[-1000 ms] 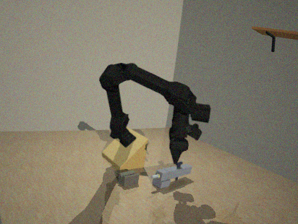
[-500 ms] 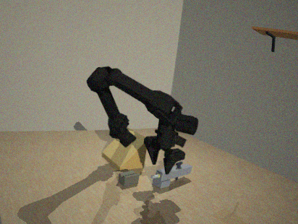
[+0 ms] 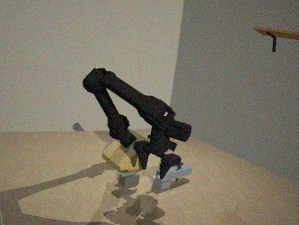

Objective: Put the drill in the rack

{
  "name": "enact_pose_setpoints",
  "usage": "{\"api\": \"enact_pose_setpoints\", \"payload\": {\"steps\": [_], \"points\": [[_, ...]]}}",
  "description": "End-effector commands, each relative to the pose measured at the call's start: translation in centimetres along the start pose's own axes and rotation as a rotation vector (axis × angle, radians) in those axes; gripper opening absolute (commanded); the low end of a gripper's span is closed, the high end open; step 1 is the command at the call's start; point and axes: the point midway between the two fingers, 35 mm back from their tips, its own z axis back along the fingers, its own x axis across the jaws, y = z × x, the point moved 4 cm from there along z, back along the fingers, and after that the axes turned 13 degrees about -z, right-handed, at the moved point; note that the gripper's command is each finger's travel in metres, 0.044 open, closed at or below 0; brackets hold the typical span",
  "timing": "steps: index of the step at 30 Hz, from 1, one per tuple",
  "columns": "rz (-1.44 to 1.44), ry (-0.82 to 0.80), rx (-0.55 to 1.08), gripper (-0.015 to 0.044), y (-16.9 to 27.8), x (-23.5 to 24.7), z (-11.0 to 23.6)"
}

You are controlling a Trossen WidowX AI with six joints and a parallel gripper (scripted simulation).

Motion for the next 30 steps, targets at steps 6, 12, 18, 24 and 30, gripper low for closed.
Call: {"api": "enact_pose_setpoints", "payload": {"steps": [6, 12, 18, 24, 30], "points": [[0.009, 0.0, 0.005, 0.044, 0.0, 0.1, -0.4], [0.009, 0.0, 0.005, 0.044, -0.3, 0.1, -1.3], [0.009, 0.0, 0.005, 0.044, -0.5, 0.1, -2.2], [0.009, 0.0, 0.005, 0.044, -0.8, 0.1, -3.2], [0.009, 0.0, 0.006, 0.044, -1.0, 0.2, -4.1]]}}
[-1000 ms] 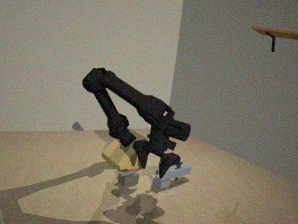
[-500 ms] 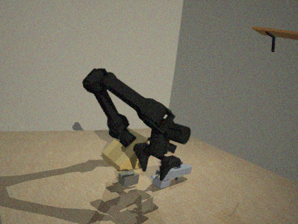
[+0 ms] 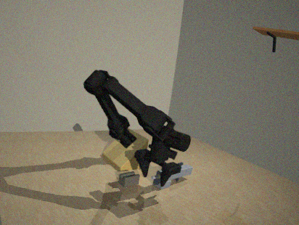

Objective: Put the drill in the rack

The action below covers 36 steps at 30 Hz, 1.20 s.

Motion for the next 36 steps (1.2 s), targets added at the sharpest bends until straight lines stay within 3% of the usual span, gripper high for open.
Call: {"api": "enact_pose_setpoints", "payload": {"steps": [1, 11, 27, 36], "points": [[0.008, -0.005, 0.007, 0.044, -0.1, 0.25, -0.85], [0.008, -0.005, 0.008, 0.044, -0.31, 0.41, -1.84], [0.001, -0.002, 0.002, 0.002, -0.32, 0.24, -1.53], [0.006, -0.004, 0.006, 0.0, -0.07, 0.24, -1.52]]}}
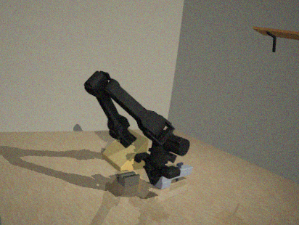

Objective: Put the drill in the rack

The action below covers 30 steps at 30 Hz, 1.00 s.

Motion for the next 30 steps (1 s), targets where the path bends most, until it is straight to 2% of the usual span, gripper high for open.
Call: {"api": "enact_pose_setpoints", "payload": {"steps": [1, 30], "points": [[0.002, 0.0, 0.005, 0.0, 0.3, -0.1, 0.0], [0.003, 0.001, 0.007, 0.0, 4.2, -1.0, 0.3]]}}
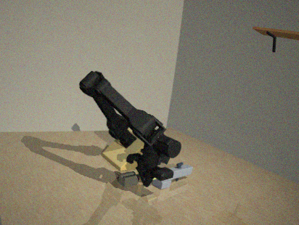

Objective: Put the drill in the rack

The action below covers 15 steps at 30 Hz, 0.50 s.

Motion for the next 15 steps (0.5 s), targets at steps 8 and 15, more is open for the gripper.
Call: {"api": "enact_pose_setpoints", "payload": {"steps": [8, 15], "points": [[0.0, 0.0, 0.0, 0.0157, 0.33, -0.07, 0.02], [0.001, 0.001, 0.002, 0.0341, 0.21, -0.05, -0.03]]}}
